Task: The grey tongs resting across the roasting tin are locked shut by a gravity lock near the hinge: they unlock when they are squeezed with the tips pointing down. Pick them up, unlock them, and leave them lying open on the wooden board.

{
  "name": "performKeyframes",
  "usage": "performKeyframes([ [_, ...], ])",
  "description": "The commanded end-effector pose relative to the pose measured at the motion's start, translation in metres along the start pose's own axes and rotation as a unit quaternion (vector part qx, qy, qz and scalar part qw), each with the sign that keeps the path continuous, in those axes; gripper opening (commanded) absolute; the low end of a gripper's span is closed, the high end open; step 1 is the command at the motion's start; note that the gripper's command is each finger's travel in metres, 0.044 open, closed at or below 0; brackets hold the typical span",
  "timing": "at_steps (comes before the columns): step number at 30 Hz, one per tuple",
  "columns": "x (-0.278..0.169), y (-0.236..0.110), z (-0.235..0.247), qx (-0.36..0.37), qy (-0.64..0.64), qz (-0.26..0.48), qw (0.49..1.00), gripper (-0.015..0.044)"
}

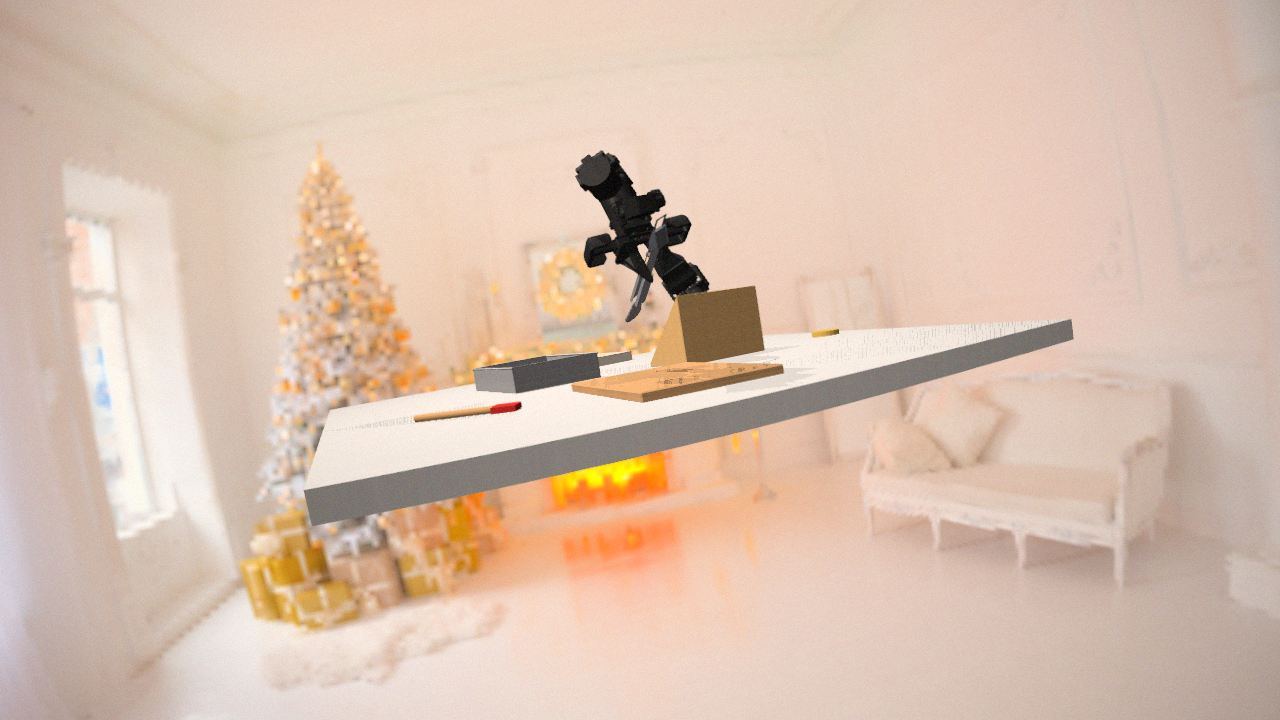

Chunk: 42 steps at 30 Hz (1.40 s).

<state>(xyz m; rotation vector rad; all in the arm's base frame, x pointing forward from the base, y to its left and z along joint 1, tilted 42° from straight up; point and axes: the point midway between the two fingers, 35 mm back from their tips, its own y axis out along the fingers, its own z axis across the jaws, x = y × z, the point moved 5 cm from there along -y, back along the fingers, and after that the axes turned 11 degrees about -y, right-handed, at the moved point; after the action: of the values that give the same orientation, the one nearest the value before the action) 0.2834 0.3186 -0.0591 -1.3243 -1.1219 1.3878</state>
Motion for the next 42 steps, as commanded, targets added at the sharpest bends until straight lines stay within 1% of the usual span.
performKeyframes([
  [1,0.005,0.000,0.001,-0.003,0.000,0.026,1.000,-0.0150],
  [16,0.009,0.008,0.004,-0.001,-0.008,0.129,0.992,-0.0150],
  [32,0.010,0.012,0.009,-0.010,-0.027,0.236,0.971,-0.0150],
  [42,0.010,0.012,0.010,-0.012,-0.029,0.246,0.969,-0.0150],
])
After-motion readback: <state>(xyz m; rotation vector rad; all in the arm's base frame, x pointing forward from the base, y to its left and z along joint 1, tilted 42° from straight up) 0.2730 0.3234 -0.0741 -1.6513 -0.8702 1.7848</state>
